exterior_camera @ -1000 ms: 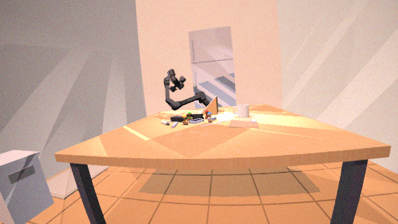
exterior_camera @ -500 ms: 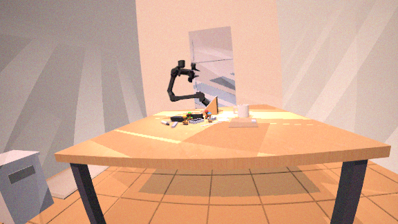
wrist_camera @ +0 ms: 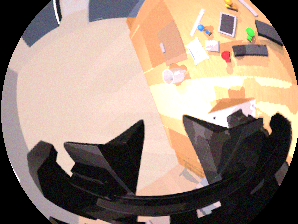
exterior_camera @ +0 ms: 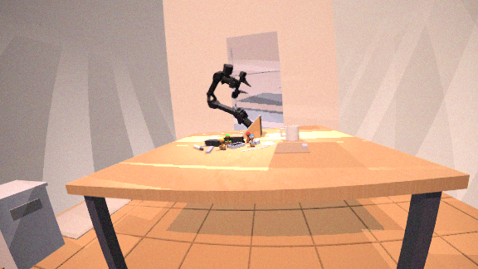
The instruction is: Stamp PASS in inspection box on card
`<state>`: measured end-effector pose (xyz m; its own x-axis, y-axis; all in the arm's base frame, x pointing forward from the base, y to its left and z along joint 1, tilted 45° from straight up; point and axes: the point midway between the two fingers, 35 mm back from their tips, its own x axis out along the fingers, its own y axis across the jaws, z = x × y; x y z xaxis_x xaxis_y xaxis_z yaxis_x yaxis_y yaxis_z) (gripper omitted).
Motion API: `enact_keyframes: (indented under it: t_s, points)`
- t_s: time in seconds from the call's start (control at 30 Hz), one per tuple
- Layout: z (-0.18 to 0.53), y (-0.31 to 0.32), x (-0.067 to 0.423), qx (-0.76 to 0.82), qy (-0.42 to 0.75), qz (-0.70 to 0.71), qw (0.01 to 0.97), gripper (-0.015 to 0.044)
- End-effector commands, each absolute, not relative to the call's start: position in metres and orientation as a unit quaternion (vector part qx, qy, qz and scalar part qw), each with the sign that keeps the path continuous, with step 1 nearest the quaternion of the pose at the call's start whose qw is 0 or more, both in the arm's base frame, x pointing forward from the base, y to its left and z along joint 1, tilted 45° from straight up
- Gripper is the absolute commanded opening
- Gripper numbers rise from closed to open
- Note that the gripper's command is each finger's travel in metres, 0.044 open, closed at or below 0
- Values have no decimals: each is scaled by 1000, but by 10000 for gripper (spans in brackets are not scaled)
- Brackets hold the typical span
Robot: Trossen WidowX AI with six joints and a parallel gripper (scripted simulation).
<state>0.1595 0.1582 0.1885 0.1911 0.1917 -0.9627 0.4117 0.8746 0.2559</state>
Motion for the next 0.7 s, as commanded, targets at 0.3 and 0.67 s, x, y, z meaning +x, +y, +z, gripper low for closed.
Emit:
enact_keyframes:
  t_s: [0.3, 0.67]
  points:
    - [128, -19, 252, -81, 628, -279, 722, 227]
    - [117, -105, 242, -209, 682, -328, 619, 227]
